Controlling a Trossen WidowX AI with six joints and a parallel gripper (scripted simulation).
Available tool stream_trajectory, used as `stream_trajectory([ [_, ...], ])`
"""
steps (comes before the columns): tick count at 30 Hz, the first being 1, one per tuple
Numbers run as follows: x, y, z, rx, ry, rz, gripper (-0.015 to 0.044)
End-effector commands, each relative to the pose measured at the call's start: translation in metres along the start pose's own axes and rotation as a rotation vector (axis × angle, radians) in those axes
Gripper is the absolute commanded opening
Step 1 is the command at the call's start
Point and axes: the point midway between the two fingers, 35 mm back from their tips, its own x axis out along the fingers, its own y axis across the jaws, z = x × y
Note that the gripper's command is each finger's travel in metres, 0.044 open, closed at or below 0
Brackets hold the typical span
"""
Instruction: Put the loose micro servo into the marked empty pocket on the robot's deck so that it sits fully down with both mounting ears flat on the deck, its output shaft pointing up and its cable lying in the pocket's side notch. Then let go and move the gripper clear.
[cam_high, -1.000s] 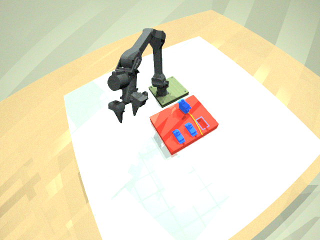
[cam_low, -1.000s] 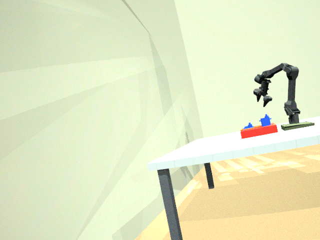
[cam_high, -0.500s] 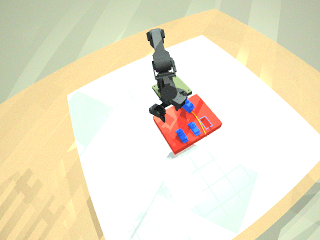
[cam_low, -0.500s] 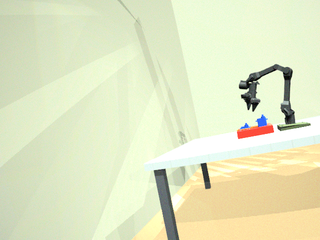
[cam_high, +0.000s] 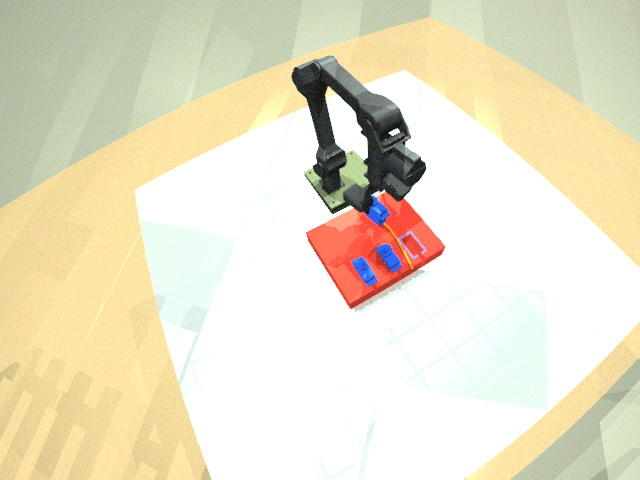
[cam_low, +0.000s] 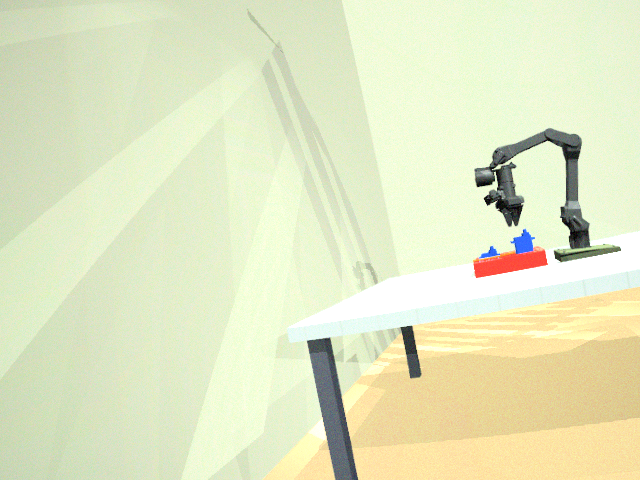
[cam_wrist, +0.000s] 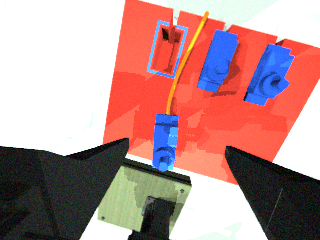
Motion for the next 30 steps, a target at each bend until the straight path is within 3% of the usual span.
stream_trajectory([
  [1, 0.003, 0.011, -0.006, 0.027, 0.039, 0.006, 0.0440],
  [30, 0.049, 0.011, -0.007, 0.027, 0.039, 0.006, 0.0440],
])
